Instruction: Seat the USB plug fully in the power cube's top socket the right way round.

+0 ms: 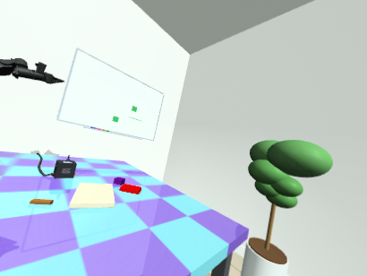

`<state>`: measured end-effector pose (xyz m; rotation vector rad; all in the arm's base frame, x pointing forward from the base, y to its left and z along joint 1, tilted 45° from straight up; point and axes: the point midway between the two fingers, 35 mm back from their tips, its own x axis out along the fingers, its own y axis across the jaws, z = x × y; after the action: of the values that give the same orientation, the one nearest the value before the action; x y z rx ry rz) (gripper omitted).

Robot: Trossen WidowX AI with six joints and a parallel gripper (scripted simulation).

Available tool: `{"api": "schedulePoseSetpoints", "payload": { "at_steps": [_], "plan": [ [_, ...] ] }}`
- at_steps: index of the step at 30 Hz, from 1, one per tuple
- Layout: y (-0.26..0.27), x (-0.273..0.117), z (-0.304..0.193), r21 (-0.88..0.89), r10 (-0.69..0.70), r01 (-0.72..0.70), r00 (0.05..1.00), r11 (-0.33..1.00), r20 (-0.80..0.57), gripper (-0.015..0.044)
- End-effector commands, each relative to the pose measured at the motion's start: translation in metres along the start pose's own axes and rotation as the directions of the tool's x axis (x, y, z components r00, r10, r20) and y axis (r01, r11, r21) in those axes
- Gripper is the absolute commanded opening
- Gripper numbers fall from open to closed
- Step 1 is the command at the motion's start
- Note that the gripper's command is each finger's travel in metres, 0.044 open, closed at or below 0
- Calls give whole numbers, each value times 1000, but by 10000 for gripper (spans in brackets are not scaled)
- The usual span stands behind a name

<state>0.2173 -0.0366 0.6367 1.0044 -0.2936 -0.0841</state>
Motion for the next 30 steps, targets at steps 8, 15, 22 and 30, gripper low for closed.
{"api": "schedulePoseSetpoints", "payload": {
  "at_steps": [8,15,22,30],
  "plan": [
    [-82,66,-44,-6,-237,238,963,971,-126,440],
    [-167,101,-97,-42,-438,450,838,892,-326,440],
    [-261,107,-152,-69,-591,664,607,744,-531,440],
    [-363,78,-211,-102,-620,881,239,462,-747,440]
  ]
}}
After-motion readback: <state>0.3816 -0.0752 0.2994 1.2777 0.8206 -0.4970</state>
